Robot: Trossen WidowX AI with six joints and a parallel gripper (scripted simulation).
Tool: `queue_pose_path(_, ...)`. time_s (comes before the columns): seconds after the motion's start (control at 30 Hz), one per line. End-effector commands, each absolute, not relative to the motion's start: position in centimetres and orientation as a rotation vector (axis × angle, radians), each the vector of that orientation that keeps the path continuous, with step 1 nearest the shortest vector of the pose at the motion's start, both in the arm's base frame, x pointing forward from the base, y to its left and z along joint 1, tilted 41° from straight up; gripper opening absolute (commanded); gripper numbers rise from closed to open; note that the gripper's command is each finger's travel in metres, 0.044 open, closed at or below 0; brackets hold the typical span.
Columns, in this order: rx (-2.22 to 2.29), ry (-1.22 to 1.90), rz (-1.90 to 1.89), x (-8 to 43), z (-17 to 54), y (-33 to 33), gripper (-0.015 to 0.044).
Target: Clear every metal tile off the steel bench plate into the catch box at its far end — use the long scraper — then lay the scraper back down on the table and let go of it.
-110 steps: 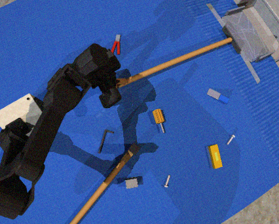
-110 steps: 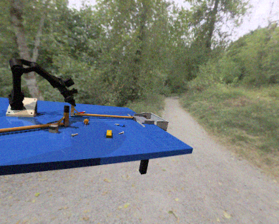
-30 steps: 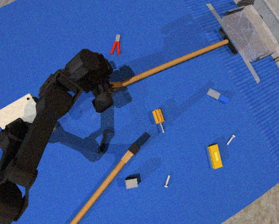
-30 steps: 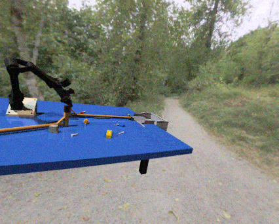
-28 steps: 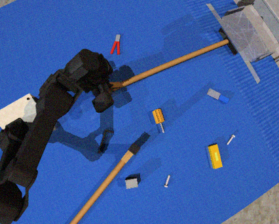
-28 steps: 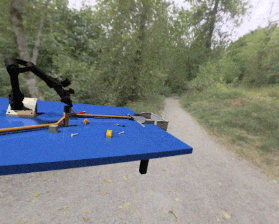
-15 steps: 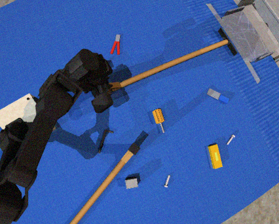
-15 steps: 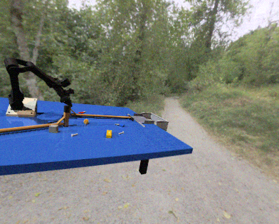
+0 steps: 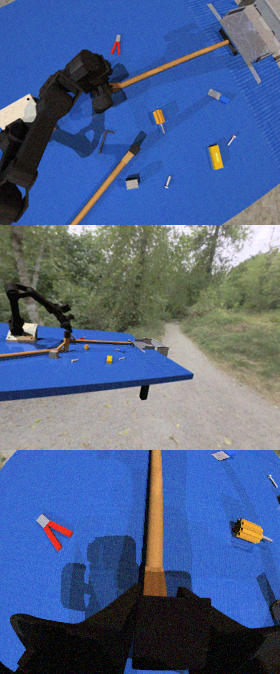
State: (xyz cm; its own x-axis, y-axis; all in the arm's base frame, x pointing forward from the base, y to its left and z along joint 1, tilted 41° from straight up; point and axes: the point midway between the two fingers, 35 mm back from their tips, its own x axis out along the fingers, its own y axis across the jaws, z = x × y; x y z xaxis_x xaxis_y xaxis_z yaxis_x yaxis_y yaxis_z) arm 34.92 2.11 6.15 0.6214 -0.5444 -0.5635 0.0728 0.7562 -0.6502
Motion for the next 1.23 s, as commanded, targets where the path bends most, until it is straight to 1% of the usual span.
queue_pose_path(0.0, -0.628, 0.833, -0.383, 34.9, 6.2, 2.1, 0.0157)
queue_pose_path(0.37, -0.627, 0.834, -0.382, 34.9, 6.2, 2.3, 0.0440)
queue_pose_path(1.2, -0.611, 0.858, -0.374, 33.3, 10.5, 7.5, 0.0440)
